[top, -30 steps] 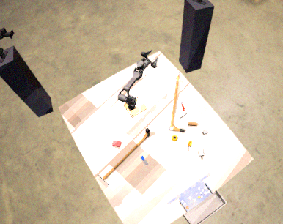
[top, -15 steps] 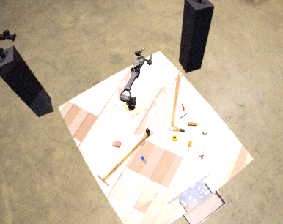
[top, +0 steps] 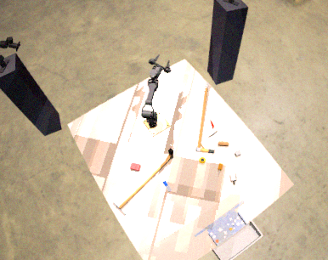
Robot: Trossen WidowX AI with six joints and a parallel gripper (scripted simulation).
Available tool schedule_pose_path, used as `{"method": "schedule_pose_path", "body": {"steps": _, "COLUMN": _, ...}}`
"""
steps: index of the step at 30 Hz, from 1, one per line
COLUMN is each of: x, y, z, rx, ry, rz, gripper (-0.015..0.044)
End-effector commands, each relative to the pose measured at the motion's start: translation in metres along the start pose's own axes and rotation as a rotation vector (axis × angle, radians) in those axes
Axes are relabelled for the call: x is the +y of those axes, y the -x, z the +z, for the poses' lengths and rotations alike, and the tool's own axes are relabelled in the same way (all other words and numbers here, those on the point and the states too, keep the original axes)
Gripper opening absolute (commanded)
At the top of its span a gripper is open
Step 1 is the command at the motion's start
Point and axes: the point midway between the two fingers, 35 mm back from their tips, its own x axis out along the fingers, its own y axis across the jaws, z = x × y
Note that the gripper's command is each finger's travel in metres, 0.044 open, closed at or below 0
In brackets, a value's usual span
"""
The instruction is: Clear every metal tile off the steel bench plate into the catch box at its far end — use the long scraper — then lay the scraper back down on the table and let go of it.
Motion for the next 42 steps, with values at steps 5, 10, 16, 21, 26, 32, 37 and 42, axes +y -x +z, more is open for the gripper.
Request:
{"method": "schedule_pose_path", "body": {"steps": 5, "x": -0.025, "y": 0.007, "z": 0.023, "rx": -0.037, "ry": 0.047, "rz": -0.069, "gripper": 0.044}}
{"method": "schedule_pose_path", "body": {"steps": 10, "x": -0.041, "y": 0.013, "z": 0.034, "rx": -0.053, "ry": 0.07, "rz": -0.114, "gripper": 0.044}}
{"method": "schedule_pose_path", "body": {"steps": 16, "x": -0.061, "y": 0.022, "z": 0.047, "rx": -0.07, "ry": 0.096, "rz": -0.169, "gripper": 0.044}}
{"method": "schedule_pose_path", "body": {"steps": 21, "x": -0.076, "y": 0.031, "z": 0.056, "rx": -0.083, "ry": 0.116, "rz": -0.215, "gripper": 0.044}}
{"method": "schedule_pose_path", "body": {"steps": 26, "x": -0.092, "y": 0.041, "z": 0.065, "rx": -0.093, "ry": 0.136, "rz": -0.262, "gripper": 0.044}}
{"method": "schedule_pose_path", "body": {"steps": 32, "x": -0.099, "y": 0.046, "z": 0.07, "rx": -0.098, "ry": 0.146, "rz": -0.285, "gripper": 0.044}}
{"method": "schedule_pose_path", "body": {"steps": 37, "x": -0.094, "y": 0.039, "z": 0.066, "rx": -0.119, "ry": 0.081, "rz": -0.252, "gripper": 0.044}}
{"method": "schedule_pose_path", "body": {"steps": 42, "x": -0.086, "y": 0.03, "z": 0.059, "rx": -0.146, "ry": -0.013, "rz": -0.202, "gripper": 0.044}}
